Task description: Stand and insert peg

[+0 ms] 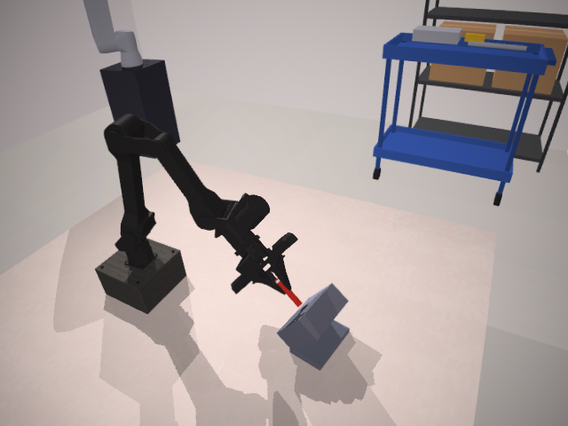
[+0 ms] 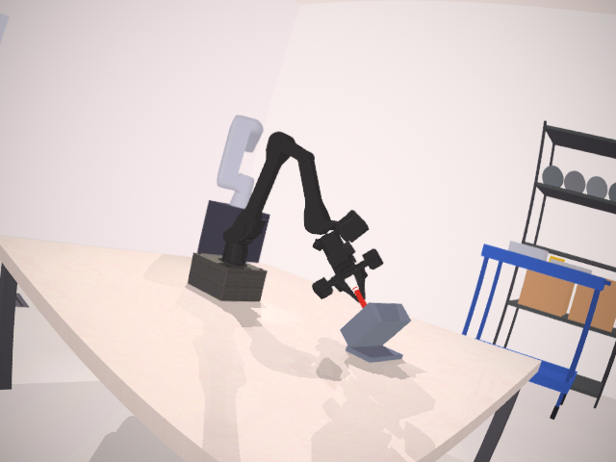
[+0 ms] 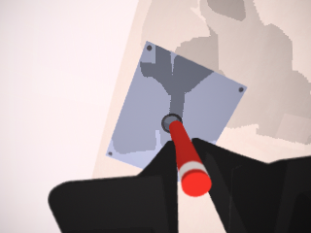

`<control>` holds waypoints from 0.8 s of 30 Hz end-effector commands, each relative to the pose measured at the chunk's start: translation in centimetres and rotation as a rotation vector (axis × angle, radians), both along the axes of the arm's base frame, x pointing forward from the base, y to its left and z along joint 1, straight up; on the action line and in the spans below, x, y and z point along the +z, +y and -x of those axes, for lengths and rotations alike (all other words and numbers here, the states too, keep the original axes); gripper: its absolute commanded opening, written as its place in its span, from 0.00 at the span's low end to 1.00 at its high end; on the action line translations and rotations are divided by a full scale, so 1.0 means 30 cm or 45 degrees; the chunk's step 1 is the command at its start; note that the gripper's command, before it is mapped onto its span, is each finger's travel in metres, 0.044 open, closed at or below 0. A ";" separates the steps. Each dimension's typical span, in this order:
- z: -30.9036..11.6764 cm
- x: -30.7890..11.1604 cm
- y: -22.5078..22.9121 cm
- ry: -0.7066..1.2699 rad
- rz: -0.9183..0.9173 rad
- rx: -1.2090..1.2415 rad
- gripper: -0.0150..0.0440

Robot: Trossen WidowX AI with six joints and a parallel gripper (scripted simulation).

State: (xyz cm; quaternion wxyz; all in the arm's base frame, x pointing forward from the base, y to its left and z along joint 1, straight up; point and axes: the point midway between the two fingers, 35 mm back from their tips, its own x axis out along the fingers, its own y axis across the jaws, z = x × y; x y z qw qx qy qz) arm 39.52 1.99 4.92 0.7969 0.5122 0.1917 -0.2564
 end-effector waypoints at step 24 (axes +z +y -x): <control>-0.015 0.001 0.000 -0.012 -0.002 -0.002 0.25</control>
